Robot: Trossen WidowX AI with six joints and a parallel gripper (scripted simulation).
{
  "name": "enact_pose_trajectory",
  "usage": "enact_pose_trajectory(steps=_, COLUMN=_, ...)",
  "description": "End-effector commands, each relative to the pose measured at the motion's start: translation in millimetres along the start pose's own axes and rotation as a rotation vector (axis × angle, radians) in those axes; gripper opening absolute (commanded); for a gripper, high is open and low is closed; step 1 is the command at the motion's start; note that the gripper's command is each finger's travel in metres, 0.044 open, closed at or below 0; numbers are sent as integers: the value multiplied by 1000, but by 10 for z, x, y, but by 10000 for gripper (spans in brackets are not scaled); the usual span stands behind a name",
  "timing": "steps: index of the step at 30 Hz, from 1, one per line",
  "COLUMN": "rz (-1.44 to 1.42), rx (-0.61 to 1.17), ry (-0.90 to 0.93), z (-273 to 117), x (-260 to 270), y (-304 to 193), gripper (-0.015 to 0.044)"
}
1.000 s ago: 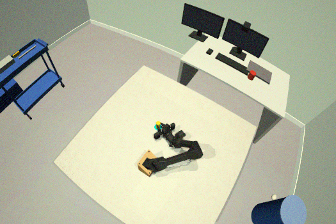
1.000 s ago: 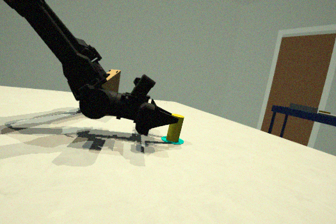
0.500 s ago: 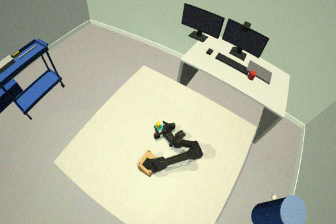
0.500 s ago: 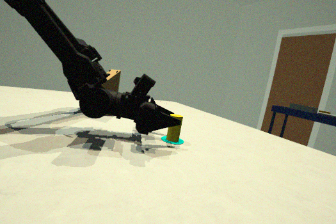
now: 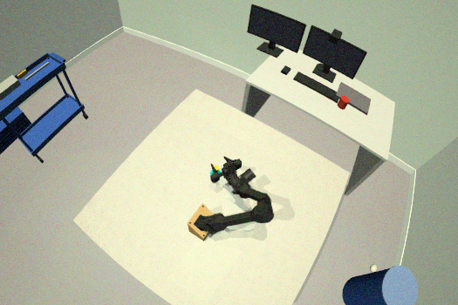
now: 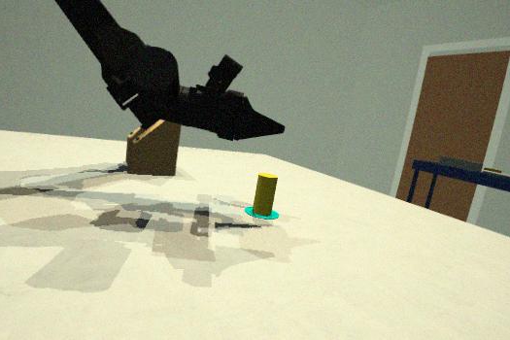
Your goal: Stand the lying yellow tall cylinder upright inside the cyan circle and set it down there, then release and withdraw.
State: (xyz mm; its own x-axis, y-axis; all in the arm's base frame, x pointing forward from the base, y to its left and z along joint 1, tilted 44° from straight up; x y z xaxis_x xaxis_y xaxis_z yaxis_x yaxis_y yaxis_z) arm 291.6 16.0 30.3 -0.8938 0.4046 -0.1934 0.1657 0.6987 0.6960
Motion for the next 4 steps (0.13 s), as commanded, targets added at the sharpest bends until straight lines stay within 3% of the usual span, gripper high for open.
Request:
enact_pose_trajectory(steps=1, rz=32, rx=32, ry=13, z=23, x=30, y=35, gripper=400)
enact_pose_trajectory(steps=4, rz=98, rx=134, ry=51, z=161, x=-29, y=96, gripper=400)
Point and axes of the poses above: the point midway between the two fingers, 35 mm back from their tips, its own z axis out along the fingers, its own x axis across the jaws, y = z × x, the point moved 10 cm from there along -z, back along the fingers, and after that the axes turned 8 degrees about z, right-handed, at the moved point
